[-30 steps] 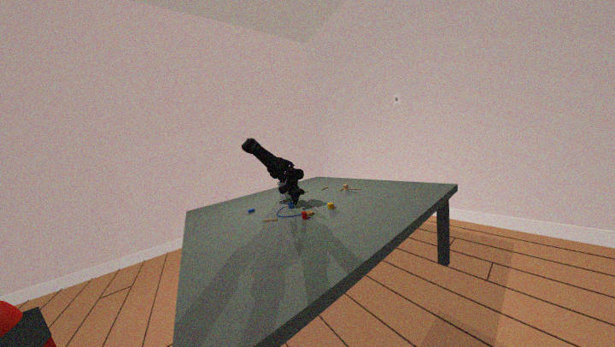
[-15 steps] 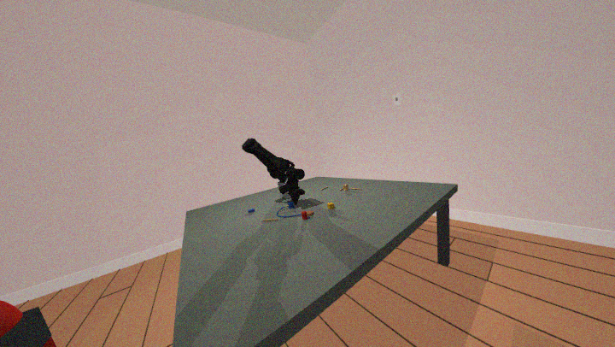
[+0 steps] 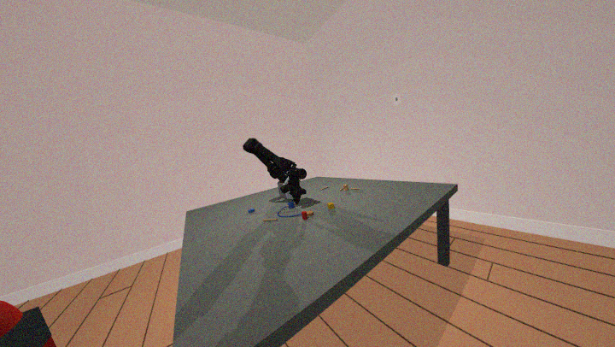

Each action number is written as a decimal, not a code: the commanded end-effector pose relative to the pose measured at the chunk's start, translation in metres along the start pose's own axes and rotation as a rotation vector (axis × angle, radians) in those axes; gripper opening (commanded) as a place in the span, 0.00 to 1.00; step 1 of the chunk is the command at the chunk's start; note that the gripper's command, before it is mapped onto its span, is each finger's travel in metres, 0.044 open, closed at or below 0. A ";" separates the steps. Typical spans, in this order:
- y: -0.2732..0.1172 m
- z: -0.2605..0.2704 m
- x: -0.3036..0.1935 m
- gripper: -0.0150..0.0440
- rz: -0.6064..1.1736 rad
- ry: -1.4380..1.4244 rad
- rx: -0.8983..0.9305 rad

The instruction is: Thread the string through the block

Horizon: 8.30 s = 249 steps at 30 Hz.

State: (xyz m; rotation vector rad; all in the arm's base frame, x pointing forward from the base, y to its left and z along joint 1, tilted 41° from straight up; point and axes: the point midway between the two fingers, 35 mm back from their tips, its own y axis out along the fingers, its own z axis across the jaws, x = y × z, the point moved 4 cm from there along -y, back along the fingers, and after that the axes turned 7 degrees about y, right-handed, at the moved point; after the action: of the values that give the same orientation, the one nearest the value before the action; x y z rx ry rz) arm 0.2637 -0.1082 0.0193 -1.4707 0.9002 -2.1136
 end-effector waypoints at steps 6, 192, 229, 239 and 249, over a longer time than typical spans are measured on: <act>0.001 -0.002 -0.012 0.25 -0.003 0.000 0.001; 0.005 -0.018 -0.099 0.25 -0.001 -0.063 -0.007; -0.072 -0.013 -0.094 0.88 -0.003 -0.070 0.011; -0.100 -0.013 -0.092 1.00 -0.005 -0.074 0.010; -0.098 -0.013 -0.093 1.00 -0.006 -0.077 0.012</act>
State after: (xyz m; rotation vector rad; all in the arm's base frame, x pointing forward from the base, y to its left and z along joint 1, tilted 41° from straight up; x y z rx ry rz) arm 0.2875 0.0253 0.0237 -1.5389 0.8544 -2.0488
